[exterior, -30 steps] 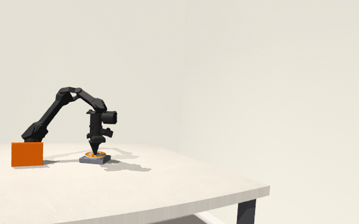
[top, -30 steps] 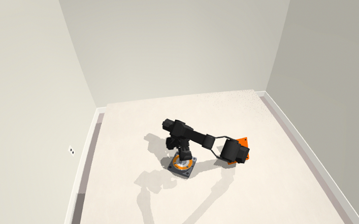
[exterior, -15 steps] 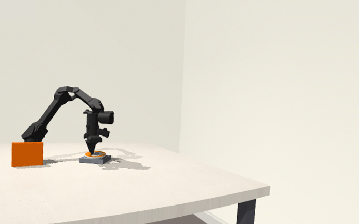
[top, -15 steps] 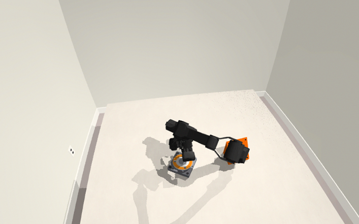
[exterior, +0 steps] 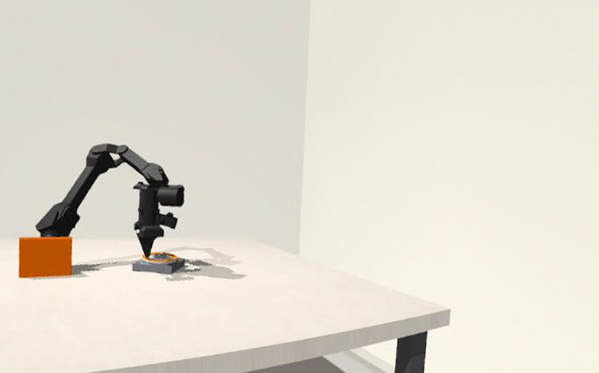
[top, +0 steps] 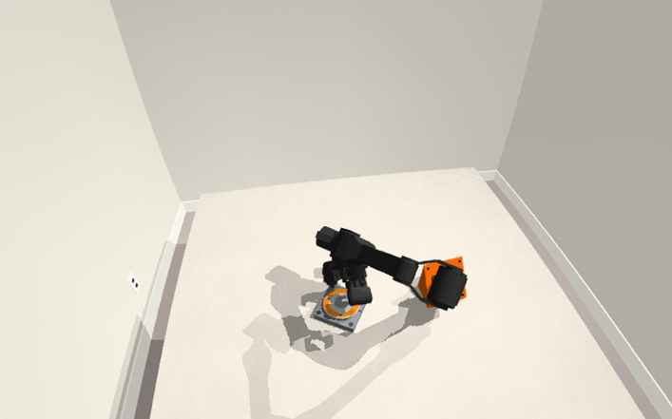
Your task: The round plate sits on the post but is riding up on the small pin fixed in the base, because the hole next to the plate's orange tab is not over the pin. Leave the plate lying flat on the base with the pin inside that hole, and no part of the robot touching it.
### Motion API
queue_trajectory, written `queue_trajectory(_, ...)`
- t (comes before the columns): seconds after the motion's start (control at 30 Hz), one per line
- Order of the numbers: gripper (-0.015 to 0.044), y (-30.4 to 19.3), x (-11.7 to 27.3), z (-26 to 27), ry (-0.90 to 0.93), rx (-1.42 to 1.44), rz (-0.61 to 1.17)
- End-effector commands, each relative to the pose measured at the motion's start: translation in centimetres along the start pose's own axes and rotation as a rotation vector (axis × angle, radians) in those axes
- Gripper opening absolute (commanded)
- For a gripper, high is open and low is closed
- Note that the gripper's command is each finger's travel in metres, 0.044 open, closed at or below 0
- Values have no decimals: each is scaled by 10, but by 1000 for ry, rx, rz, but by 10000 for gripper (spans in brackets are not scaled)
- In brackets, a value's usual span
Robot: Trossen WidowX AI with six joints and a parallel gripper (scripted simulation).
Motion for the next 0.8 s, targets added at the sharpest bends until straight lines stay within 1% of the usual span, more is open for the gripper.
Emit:
queue_trajectory(0.0,0,-4,0,5,5,-3,2)
queue_trajectory(0.77,0,-15,4,28,6,-4,3)
Point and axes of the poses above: the point midway between the two fingers, 35 mm back from their tips, its own x axis back along the fingers, its own z axis across the jaws, y = z × x, the point moved 1 cm from there along x, back along the fingers, and after that the axes turned 11 degrees about -x, right-handed, at the moved point
